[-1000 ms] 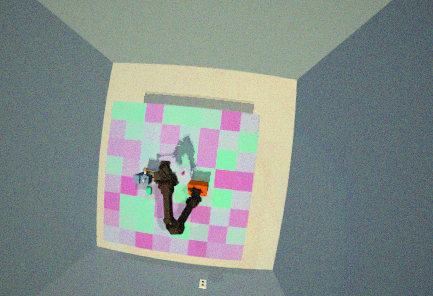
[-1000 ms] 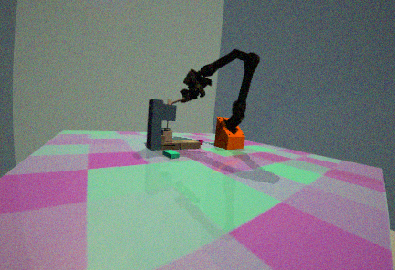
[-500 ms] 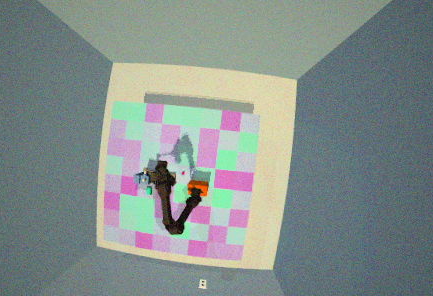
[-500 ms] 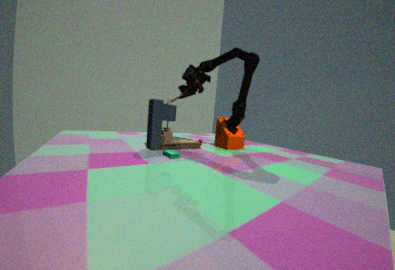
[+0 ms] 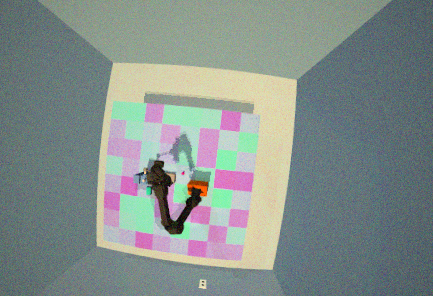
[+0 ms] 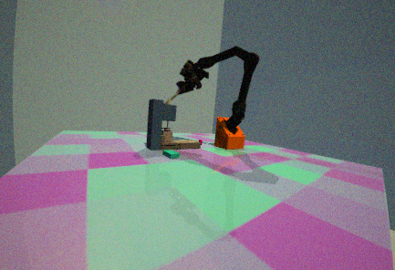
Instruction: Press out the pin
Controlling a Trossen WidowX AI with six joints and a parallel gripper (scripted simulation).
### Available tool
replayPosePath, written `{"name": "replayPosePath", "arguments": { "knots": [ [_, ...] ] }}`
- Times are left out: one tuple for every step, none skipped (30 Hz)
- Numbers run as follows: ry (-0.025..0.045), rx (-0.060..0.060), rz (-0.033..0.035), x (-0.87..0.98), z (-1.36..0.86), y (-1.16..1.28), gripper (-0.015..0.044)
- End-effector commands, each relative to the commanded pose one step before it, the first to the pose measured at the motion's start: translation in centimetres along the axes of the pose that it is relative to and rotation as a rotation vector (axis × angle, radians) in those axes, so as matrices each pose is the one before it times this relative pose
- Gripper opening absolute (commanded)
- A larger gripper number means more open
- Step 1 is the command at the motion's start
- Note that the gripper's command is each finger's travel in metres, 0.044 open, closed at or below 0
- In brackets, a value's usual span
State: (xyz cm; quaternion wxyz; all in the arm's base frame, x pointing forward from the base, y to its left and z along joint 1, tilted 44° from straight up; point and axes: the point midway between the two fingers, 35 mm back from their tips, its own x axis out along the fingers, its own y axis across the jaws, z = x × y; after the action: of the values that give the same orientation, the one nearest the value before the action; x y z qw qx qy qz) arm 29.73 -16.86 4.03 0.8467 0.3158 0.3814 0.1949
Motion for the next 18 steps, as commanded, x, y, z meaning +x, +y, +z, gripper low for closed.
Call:
{"name": "replayPosePath", "arguments": {
  "knots": [
    [-0.01213, -0.0076, 0.00400, -0.028, 1.169, -0.007, 0.0000],
    [-0.00003, 0.0000, 0.00002, 0.012, 0.150, 0.001, 0.0000],
    [-0.00003, 0.0000, 0.00002, 0.013, 0.152, 0.002, 0.0000],
    [-0.00003, 0.0000, 0.00002, 0.014, 0.152, 0.001, 0.0000],
    [-0.00004, 0.0000, 0.00002, 0.016, 0.152, 0.001, 0.0000],
    [-0.00004, 0.0000, 0.00002, 0.017, 0.152, 0.001, 0.0000],
    [-0.00004, 0.0000, 0.00002, 0.018, 0.153, 0.001, 0.0000],
    [-0.00004, 0.0000, 0.00002, 0.020, 0.153, 0.001, 0.0000],
    [-0.00004, 0.0000, 0.00002, 0.021, 0.153, 0.001, 0.0000],
    [-0.00004, 0.0000, 0.00002, 0.023, 0.154, 0.002, 0.0000],
    [-0.00004, 0.0000, 0.00002, 0.024, 0.154, 0.001, 0.0000],
    [-0.00004, 0.0000, 0.00002, 0.026, 0.154, 0.001, 0.0000],
    [-0.00004, 0.0000, 0.00002, 0.027, 0.155, 0.002, 0.0000],
    [-0.00004, 0.0000, 0.00002, 0.028, 0.154, 0.002, 0.0000],
    [-0.00004, 0.0000, 0.00002, 0.030, 0.155, 0.001, 0.0000],
    [-0.00004, 0.0000, 0.00002, 0.031, 0.157, 0.002, 0.0000],
    [-0.00004, 0.0000, 0.00002, 0.031, 0.155, 0.002, 0.0000],
    [-0.00004, 0.0000, 0.00002, 0.033, 0.155, 0.002, 0.0000]
  ]
}}
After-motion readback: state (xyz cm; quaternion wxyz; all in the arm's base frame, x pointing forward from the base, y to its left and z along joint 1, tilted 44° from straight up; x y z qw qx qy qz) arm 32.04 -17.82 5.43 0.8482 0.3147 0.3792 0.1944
